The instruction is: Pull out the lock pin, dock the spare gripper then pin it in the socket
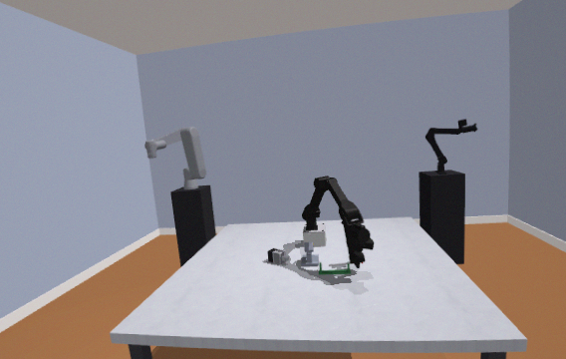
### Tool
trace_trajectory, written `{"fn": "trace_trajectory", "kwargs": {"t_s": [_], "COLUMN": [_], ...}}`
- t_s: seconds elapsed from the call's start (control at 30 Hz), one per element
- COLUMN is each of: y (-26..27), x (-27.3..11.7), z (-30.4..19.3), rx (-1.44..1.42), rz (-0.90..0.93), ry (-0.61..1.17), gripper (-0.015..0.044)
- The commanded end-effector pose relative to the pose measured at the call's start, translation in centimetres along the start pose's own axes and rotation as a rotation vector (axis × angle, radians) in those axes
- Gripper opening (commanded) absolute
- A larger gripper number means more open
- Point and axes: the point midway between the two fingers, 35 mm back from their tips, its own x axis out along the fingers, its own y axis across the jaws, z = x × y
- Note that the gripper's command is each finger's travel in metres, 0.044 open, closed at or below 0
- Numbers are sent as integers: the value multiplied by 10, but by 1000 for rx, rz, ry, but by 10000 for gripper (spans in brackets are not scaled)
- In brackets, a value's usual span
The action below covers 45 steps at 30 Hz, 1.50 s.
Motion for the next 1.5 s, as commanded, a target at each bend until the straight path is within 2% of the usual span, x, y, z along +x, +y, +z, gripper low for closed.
{"fn": "trace_trajectory", "kwargs": {"t_s": [0.0,0.13,1.47], "y": [0,0,14], "x": [0,0,-74], "z": [0,0,6], "rx": [0,0,-2], "rz": [-1,-1,38], "ry": [0,0,18], "gripper": [105,200,200]}}
